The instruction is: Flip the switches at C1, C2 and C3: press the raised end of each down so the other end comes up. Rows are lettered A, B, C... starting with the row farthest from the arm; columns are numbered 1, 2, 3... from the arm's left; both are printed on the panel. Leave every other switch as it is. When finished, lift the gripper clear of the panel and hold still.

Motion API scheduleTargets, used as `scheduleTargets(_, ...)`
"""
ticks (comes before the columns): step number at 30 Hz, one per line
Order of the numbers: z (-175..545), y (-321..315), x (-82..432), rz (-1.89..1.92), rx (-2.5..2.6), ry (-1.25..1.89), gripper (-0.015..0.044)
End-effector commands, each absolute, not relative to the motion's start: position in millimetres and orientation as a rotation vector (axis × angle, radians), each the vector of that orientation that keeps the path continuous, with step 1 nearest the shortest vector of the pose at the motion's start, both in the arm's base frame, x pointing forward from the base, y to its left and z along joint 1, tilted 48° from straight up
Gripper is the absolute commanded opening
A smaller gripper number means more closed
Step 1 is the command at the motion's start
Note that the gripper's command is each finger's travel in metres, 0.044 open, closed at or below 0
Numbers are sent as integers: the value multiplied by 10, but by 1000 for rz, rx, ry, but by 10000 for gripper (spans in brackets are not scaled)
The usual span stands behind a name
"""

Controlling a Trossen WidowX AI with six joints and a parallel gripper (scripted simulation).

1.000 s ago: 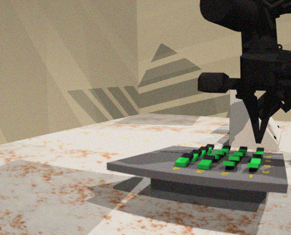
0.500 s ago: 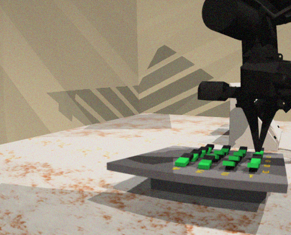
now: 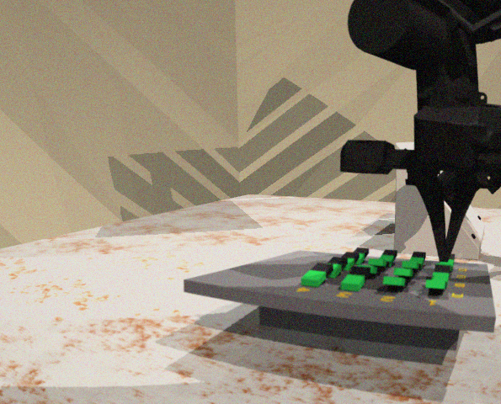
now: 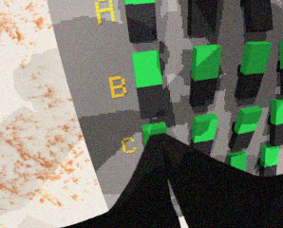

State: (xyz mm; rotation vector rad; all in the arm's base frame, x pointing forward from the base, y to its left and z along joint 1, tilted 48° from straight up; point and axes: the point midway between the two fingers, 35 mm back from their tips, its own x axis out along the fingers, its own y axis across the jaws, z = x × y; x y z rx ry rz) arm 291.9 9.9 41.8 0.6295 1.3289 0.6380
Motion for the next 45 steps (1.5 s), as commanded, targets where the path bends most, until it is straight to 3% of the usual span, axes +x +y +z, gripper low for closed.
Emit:
scheduleTargets(1, 418, 106, 2923, 637, 636, 1328, 0)
scheduleTargets(45, 398, 121, 2927, 638, 630, 1327, 0)
